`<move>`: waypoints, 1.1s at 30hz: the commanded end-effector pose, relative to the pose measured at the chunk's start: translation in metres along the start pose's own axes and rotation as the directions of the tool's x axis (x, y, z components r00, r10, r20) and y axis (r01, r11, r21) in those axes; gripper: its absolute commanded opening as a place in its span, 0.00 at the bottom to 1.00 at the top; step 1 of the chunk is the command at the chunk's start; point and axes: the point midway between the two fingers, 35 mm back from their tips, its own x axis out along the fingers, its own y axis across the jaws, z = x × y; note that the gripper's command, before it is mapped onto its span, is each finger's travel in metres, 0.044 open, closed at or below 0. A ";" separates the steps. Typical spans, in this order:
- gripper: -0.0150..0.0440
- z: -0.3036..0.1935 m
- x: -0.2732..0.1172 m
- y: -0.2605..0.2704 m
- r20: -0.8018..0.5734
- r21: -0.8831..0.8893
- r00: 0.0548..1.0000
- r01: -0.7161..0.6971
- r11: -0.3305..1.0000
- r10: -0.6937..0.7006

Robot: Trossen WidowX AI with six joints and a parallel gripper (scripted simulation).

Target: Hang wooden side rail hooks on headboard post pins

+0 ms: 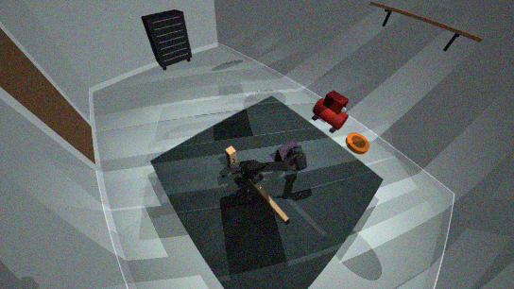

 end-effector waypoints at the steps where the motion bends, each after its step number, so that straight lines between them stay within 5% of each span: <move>1: 0.25 -0.003 -0.004 -0.003 -0.003 0.004 1.000 0.016 1.000 -0.016; 33: 0.25 -0.007 -0.003 -0.003 -0.003 0.004 1.000 0.016 1.000 -0.016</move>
